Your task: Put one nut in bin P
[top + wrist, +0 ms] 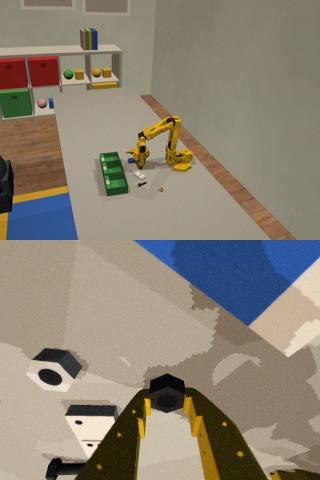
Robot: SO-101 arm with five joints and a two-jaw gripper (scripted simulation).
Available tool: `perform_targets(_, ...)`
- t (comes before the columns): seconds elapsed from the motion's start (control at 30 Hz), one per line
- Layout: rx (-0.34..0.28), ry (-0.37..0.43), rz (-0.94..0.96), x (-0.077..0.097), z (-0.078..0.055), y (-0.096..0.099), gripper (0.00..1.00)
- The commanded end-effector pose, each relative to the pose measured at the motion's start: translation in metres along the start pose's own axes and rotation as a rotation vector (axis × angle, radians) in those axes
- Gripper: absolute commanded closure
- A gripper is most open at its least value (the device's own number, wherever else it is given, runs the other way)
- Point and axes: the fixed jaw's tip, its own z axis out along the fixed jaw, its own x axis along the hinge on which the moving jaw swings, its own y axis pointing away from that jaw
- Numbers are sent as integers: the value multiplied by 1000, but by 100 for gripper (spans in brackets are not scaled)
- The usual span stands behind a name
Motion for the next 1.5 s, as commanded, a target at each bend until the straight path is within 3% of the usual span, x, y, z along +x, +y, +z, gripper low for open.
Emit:
perform_targets(0.0,-17,-11,14,-3,-2,1,100)
perform_targets(0.37,-17,-11,14,-4,-5,1,100)
perform_targets(1.0,-17,-11,14,-3,-45,-3,100)
perform_targets(1.47,-18,-12,-5,-3,-49,-1,100)
